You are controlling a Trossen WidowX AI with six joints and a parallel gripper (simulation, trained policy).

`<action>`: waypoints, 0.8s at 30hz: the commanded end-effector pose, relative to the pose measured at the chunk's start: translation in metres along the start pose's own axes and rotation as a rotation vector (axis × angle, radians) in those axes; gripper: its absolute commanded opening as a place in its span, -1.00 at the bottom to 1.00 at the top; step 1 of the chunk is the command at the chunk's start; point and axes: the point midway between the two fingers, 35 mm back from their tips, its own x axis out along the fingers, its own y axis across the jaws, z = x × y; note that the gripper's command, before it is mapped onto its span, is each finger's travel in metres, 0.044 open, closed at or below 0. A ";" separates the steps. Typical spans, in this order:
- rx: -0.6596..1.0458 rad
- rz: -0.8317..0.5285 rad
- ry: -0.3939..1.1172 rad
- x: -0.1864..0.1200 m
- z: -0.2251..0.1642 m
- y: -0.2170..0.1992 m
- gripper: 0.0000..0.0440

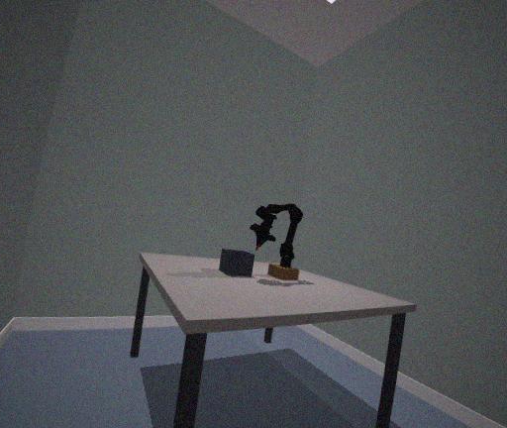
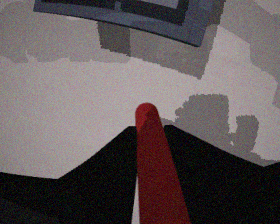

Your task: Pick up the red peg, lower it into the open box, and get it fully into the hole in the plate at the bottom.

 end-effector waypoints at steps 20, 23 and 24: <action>0.036 -0.081 -0.070 0.009 0.068 0.010 -1.00; 0.037 -0.095 -0.071 0.012 0.076 0.010 -1.00; 0.038 -0.099 -0.071 0.013 0.078 0.010 -1.00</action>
